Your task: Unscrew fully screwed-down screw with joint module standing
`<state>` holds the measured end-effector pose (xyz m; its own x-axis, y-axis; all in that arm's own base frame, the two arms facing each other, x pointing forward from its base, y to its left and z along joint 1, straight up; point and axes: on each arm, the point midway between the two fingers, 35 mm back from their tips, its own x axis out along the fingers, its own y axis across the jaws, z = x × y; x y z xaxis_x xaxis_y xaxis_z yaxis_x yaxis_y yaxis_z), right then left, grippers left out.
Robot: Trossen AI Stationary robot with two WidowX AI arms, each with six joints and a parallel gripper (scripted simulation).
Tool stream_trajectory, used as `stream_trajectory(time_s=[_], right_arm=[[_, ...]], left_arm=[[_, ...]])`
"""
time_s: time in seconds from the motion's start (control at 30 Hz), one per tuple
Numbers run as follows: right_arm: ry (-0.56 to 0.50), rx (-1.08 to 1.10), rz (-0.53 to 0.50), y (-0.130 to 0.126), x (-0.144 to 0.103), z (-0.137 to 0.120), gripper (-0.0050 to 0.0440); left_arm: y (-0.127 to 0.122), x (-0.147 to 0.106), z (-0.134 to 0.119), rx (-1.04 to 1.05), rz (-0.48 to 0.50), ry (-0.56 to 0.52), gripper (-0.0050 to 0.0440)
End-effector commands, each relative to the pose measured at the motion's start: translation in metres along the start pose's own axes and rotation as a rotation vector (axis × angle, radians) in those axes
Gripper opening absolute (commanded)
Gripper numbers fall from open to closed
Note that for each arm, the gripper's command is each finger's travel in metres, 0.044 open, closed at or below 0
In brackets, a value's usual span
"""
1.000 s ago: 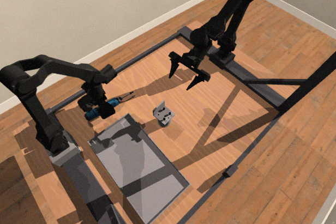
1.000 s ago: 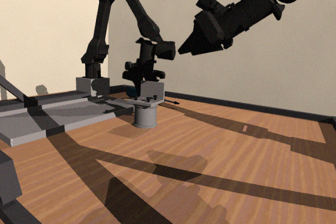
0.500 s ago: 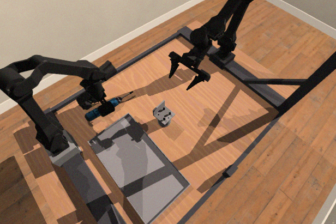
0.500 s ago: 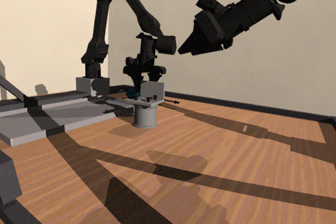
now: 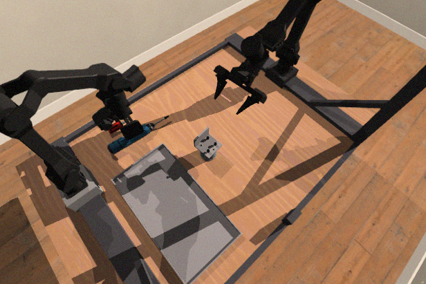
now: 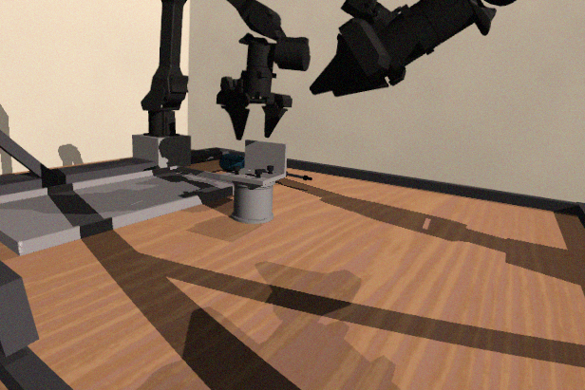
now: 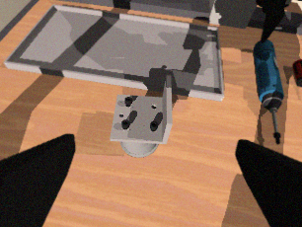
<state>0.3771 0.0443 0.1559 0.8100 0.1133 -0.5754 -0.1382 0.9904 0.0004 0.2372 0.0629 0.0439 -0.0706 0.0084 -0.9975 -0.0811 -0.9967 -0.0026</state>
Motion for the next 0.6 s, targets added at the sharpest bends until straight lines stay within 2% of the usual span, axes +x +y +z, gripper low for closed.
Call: stream_trajectory(time_s=[0.0, 0.57], right_arm=[[-0.024, -0.003, 0.003, 0.0007, -0.0036, 0.0089, 0.0440], [-0.024, -0.003, 0.003, 0.0007, -0.0036, 0.0089, 0.0440]], left_arm=[[0.0000, -0.0068, -0.0030, 0.000, -0.003, 0.015, 0.0440], [0.0000, -0.0049, -0.0011, 0.000, -0.002, 0.009, 0.0440]])
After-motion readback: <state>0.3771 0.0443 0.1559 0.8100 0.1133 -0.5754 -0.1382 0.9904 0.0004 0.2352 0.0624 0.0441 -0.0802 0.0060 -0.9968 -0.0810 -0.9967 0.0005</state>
